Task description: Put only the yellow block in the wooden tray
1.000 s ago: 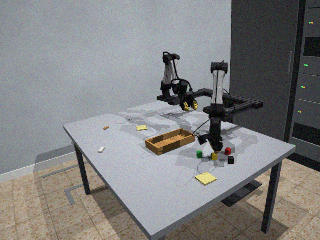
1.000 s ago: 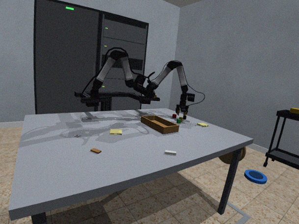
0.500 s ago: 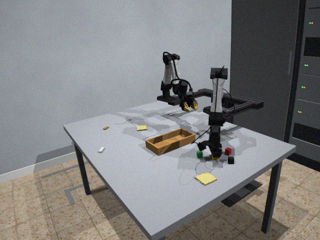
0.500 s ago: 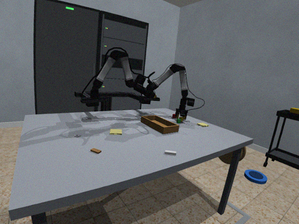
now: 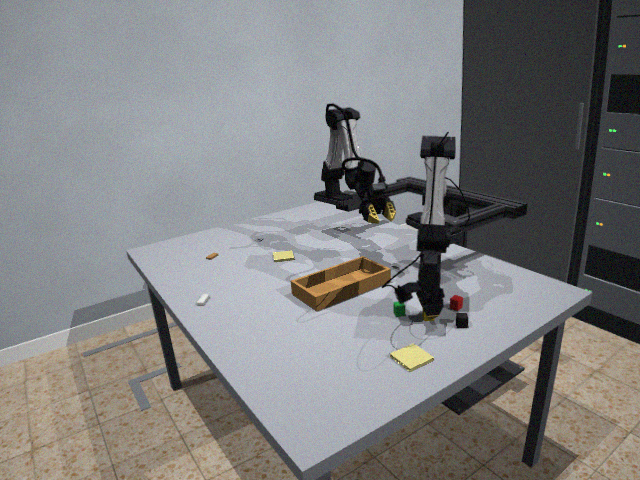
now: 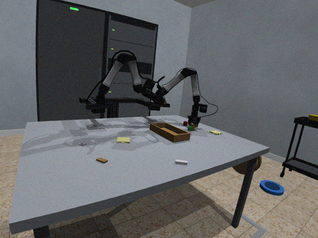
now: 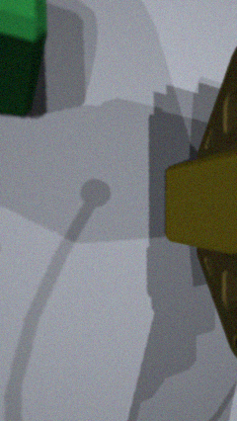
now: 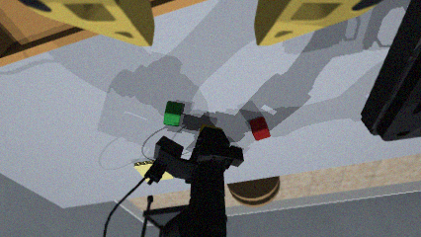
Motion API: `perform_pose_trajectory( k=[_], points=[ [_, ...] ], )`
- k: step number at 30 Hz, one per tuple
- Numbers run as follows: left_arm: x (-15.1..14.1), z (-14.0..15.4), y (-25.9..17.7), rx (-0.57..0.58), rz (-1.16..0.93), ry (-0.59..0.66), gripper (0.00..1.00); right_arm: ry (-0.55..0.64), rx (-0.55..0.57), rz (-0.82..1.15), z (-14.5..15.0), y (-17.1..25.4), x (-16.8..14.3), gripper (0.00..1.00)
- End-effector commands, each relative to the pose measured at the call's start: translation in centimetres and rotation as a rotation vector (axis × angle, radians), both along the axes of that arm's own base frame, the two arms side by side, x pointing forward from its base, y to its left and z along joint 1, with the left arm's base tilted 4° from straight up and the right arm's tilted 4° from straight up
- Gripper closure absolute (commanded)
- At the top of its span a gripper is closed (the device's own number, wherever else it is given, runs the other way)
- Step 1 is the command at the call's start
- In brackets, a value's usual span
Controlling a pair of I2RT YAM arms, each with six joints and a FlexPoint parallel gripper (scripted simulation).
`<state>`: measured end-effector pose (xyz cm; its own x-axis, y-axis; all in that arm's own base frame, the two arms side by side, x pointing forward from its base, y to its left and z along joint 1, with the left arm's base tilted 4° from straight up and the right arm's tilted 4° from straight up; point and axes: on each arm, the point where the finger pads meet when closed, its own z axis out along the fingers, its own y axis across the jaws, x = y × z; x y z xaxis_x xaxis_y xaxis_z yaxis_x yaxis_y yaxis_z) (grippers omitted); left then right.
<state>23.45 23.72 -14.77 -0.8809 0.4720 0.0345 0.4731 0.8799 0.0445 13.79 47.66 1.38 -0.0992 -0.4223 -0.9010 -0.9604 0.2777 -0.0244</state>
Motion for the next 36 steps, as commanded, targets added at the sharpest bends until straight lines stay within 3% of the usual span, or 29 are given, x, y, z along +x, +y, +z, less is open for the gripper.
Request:
perform_pose_trajectory(
  k=[1, 13, 20, 25, 36],
  points=[
    [0.9, 1.3, 0.5, 0.02, -0.005, -0.04, 0.82, -0.01, 0.053, -0.001, 1.7, 1.0, 0.3, 0.51],
    [0.8, 6.6, -0.1, 0.008, -0.003, -0.028, 0.82, -0.016, 0.067, 0.014, 2.1, 1.2, 0.2, 0.51],
    [1.2, 9.3, -1.2, 0.034, 0.056, -0.039, 0.82, -0.015, 0.041, 0.091, 2.4, -1.7, 0.4, 0.51],
    [2.0, 9.2, -4.2, 0.037, 0.095, -0.044, 0.82, -0.003, 0.008, 0.147, 2.2, -4.6, 1.0, 0.51],
    [5.6, 8.0, -19.0, 0.015, 0.11, -0.011, 0.82, 0.041, -0.053, 0.274, 3.9, -17.4, 5.9, 0.51]
  ],
)
